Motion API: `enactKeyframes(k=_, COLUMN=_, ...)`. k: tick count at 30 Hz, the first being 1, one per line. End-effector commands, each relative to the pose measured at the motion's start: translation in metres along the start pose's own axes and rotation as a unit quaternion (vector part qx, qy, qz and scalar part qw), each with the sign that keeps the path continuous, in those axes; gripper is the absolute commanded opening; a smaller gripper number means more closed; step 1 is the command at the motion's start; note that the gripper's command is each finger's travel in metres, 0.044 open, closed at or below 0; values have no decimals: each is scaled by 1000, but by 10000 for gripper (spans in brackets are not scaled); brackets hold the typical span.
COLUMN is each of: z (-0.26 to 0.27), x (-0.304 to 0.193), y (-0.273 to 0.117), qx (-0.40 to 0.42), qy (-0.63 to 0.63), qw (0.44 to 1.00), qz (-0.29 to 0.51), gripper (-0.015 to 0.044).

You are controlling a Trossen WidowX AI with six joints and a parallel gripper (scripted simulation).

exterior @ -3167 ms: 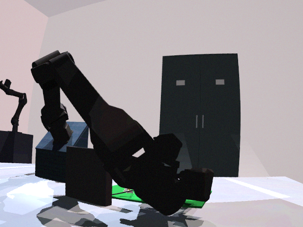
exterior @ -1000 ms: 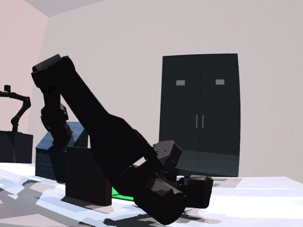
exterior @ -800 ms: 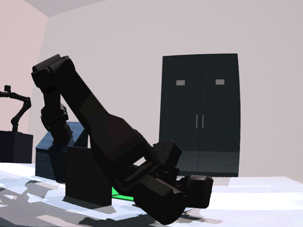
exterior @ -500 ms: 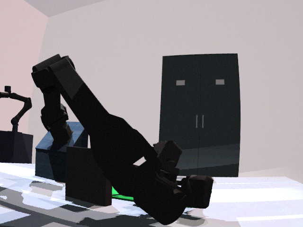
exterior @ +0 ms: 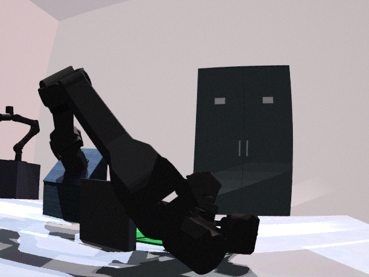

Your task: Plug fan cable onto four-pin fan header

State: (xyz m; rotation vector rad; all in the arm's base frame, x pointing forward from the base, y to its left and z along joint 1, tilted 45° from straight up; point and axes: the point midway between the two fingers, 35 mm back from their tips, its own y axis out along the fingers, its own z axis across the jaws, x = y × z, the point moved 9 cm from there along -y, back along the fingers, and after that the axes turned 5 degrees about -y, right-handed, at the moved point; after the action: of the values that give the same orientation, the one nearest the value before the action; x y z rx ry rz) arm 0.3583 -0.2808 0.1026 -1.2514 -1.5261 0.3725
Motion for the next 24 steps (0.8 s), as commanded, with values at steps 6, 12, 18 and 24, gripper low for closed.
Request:
enactKeyframes(k=6, z=-3, x=7, y=-22, qx=0, qy=-1, qw=1000, qz=1, gripper=205)
enactKeyframes(k=12, z=-4, x=14, y=-40, qx=0, qy=-1, qw=1000, qz=1, gripper=205)
enactKeyframes(k=18, z=-5, x=22, y=-58, qx=0, qy=-1, qw=1000, qz=1, gripper=205)
enactKeyframes(k=24, z=-5, x=29, y=-75, qx=-1, qy=-1, qw=1000, qz=2, gripper=205)
